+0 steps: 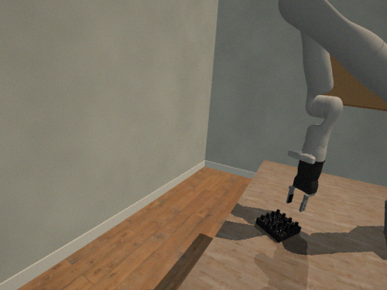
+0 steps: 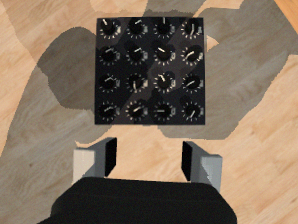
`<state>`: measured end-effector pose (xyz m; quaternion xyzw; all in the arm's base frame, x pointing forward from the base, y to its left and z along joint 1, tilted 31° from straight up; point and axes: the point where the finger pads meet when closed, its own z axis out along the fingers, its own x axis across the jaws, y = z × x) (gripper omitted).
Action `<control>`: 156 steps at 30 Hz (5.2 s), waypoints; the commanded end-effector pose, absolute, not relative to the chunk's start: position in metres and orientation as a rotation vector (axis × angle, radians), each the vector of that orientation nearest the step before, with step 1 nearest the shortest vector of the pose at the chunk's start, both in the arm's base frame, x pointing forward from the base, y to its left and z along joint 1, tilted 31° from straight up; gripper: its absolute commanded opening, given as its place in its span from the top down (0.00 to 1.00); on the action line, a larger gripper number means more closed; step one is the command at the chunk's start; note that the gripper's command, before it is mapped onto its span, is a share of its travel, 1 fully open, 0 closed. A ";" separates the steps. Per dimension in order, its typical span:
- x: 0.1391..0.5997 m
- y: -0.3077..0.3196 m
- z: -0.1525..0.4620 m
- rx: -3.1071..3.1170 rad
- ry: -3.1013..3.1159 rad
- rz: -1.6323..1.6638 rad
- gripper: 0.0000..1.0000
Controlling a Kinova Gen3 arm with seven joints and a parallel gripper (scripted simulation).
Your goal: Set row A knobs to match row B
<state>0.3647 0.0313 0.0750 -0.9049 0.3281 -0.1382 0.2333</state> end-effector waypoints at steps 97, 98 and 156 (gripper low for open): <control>0.409 0.024 0.098 -0.732 2.463 0.174 0.00; 0.408 0.025 0.099 -0.678 2.481 0.191 0.00; 0.355 0.093 0.116 0.937 2.618 0.671 0.00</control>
